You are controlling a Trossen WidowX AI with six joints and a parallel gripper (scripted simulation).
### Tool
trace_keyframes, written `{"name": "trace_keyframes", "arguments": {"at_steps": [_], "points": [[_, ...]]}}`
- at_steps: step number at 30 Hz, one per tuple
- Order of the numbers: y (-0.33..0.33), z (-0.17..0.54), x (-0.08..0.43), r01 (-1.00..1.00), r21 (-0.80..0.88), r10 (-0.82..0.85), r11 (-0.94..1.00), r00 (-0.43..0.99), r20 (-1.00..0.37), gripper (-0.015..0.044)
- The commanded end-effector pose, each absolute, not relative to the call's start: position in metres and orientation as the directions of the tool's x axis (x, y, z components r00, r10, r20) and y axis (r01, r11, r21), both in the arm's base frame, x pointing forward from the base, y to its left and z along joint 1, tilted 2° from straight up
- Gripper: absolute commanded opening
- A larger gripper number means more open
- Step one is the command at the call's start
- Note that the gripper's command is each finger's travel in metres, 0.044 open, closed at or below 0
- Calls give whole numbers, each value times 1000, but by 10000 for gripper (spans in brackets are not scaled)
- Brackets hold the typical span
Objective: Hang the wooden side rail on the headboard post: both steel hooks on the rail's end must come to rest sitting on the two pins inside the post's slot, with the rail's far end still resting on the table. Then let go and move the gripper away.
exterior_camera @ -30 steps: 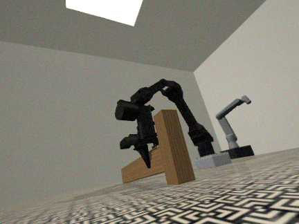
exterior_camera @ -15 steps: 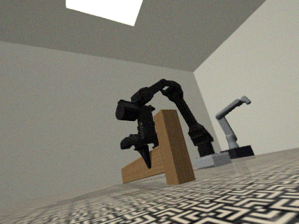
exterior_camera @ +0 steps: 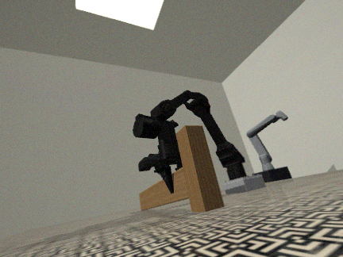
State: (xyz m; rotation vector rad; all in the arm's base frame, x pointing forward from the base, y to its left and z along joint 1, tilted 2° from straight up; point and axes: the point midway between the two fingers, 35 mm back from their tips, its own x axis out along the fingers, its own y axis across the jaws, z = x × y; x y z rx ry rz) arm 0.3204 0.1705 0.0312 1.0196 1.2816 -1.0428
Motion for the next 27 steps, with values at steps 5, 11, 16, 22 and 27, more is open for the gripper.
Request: {"name": "trace_keyframes", "arguments": {"at_steps": [5, 11, 16, 22, 27], "points": [[173, 35, 321, 974, 12, -21, 227, 17, -1000, 0], [174, 35, 321, 974, 12, -21, 227, 17, -1000, 0], [174, 35, 322, 974, 12, -21, 227, 17, -1000, 0], [175, 35, 322, 974, 12, -21, 227, 17, -1000, 0], [176, 36, 323, 974, 12, -21, 227, 17, -1000, 0]]}}
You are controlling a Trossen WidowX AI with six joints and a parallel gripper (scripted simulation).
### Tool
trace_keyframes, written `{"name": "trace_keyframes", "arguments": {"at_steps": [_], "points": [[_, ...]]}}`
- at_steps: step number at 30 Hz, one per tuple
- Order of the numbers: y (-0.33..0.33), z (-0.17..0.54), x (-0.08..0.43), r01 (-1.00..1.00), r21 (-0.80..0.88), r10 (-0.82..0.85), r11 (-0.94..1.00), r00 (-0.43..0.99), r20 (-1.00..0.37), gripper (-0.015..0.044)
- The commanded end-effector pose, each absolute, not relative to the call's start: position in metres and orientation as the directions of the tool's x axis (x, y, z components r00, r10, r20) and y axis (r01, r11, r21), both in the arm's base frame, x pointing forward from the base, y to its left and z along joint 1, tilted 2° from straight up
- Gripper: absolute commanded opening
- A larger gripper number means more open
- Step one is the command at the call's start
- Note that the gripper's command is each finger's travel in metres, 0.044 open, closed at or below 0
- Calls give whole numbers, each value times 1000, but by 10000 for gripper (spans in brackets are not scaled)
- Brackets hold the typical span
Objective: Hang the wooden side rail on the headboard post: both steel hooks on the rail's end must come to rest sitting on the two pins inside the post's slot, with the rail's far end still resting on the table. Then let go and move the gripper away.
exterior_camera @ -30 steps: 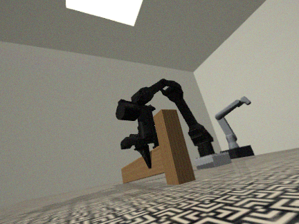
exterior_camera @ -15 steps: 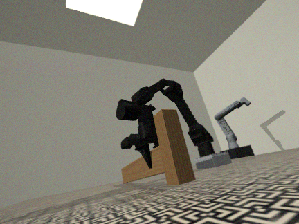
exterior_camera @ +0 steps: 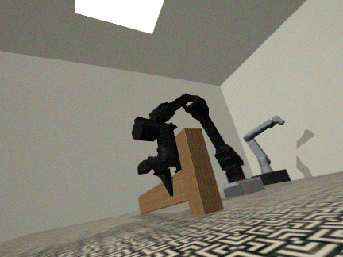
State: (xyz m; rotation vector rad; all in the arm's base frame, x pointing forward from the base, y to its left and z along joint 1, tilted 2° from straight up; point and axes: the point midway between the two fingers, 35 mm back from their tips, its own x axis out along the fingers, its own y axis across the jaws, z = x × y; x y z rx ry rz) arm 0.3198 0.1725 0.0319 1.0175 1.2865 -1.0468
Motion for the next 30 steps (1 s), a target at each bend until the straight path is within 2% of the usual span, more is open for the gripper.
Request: {"name": "trace_keyframes", "arguments": {"at_steps": [1, 30], "points": [[176, 36, 323, 974, 12, -21, 227, 17, -1000, 0], [179, 34, 322, 974, 12, -21, 227, 17, -1000, 0]]}}
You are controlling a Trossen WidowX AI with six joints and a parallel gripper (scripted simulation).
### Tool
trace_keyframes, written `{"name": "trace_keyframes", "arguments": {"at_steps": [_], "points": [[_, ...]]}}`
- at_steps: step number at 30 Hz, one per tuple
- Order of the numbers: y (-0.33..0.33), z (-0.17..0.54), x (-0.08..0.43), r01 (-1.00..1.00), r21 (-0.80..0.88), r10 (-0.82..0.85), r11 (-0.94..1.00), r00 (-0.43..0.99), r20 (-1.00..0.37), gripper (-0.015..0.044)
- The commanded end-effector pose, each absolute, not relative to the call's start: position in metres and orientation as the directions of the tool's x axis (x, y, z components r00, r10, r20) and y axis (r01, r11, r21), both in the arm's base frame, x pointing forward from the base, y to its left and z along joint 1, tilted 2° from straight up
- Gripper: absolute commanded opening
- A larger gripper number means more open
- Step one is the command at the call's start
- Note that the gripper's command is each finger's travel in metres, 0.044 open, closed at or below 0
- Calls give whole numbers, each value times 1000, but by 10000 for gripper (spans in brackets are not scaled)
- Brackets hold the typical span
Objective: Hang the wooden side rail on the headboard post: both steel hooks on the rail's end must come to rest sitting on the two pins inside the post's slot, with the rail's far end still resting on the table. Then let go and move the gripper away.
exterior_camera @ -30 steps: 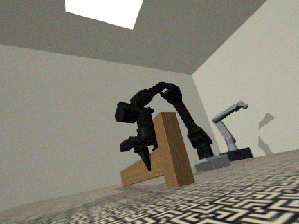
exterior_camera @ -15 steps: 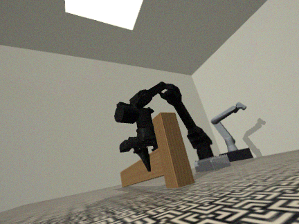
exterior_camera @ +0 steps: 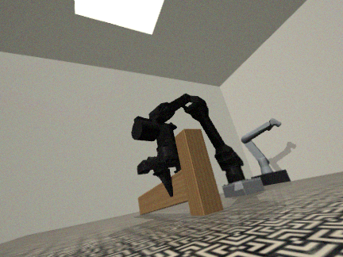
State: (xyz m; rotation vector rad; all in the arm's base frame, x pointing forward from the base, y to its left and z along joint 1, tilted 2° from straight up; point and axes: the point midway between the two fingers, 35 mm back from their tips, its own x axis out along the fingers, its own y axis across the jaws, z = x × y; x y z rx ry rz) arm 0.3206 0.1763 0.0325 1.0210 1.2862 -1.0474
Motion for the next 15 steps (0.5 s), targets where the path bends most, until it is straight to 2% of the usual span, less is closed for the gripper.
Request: {"name": "trace_keyframes", "arguments": {"at_steps": [1, 15], "points": [[179, 34, 322, 974, 12, -21, 227, 17, -1000, 0], [180, 33, 321, 974, 12, -21, 227, 17, -1000, 0]]}}
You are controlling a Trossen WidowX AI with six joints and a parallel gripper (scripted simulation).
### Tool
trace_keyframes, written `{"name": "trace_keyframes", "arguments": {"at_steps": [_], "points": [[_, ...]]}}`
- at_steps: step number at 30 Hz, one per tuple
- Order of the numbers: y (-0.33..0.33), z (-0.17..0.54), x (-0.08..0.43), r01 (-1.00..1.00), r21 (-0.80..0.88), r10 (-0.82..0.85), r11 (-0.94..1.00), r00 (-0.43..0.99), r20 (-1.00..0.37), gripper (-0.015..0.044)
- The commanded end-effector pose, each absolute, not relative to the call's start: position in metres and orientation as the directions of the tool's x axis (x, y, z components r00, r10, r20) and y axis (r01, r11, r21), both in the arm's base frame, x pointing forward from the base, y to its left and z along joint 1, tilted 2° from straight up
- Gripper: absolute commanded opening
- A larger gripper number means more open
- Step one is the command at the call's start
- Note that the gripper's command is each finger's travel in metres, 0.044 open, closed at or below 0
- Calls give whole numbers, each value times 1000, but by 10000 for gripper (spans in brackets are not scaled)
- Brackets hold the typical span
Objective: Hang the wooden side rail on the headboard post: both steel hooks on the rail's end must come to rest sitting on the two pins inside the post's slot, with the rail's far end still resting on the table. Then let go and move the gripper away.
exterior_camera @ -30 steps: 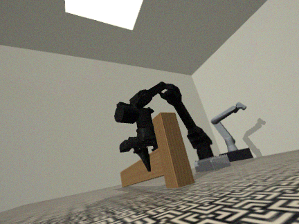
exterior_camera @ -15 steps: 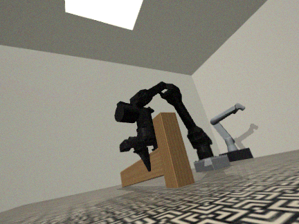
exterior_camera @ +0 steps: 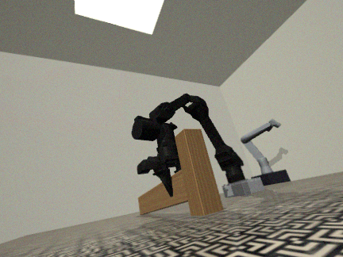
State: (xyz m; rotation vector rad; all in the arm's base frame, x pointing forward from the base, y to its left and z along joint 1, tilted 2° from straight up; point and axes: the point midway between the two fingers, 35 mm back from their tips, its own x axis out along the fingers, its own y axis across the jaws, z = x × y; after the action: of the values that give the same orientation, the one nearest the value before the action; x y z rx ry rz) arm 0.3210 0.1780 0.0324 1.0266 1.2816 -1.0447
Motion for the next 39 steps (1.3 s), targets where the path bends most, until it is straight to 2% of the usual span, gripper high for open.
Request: {"name": "trace_keyframes", "arguments": {"at_steps": [1, 39], "points": [[180, 32, 321, 974, 12, -21, 227, 17, -1000, 0], [180, 26, 321, 974, 12, -21, 227, 17, -1000, 0]]}}
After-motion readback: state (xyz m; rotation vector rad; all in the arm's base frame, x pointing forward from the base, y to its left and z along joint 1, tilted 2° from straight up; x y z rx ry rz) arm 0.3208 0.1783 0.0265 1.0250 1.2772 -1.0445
